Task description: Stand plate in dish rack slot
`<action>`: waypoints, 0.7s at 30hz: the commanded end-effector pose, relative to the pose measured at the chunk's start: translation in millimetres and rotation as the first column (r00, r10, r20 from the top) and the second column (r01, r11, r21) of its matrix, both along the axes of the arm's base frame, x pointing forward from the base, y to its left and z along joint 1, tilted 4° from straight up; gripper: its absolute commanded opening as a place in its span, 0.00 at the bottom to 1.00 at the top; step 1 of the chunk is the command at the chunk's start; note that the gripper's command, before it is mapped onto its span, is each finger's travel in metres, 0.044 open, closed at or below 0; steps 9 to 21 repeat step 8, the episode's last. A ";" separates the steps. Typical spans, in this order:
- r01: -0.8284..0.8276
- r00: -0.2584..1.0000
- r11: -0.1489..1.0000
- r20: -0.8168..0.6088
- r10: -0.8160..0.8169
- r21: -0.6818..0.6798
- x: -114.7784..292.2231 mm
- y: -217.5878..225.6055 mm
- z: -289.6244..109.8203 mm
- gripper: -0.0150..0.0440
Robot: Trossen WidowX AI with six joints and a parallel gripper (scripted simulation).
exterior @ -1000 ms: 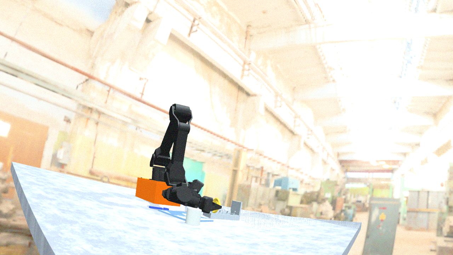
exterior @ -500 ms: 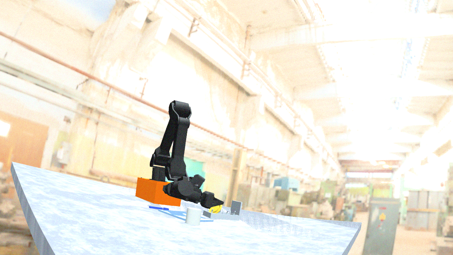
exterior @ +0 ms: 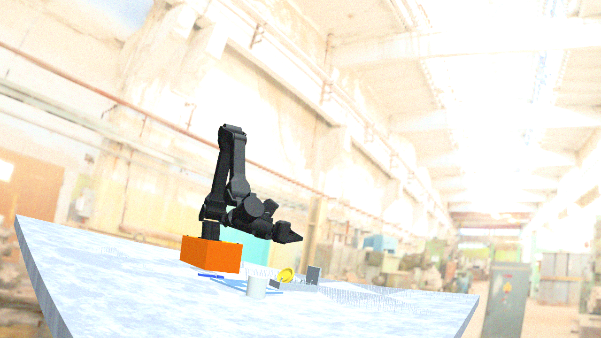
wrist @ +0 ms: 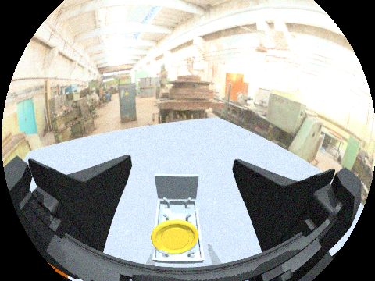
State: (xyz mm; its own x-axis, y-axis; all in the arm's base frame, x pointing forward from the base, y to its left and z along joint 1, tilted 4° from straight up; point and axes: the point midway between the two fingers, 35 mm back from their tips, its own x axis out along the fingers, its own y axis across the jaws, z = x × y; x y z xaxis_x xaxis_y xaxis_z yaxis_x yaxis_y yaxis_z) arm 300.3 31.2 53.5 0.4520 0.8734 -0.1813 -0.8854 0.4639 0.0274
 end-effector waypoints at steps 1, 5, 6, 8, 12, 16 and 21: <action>0.021 0.998 0.999 -0.065 -0.023 -0.035 6.3 -1.9 2.7 0.93; 0.053 0.981 0.995 -0.184 -0.068 -0.086 12.1 -4.4 0.8 0.93; 0.060 0.974 0.993 -0.212 -0.080 -0.099 13.2 -5.1 0.5 0.93; 0.075 0.957 0.989 -0.268 -0.108 -0.128 15.0 -6.6 0.2 0.93; 0.075 0.957 0.989 -0.268 -0.108 -0.128 15.0 -6.6 0.2 0.93; 0.075 0.957 0.989 -0.268 -0.108 -0.128 15.0 -6.6 0.2 0.93; 0.075 0.957 0.989 -0.268 -0.108 -0.128 15.0 -6.6 0.2 0.93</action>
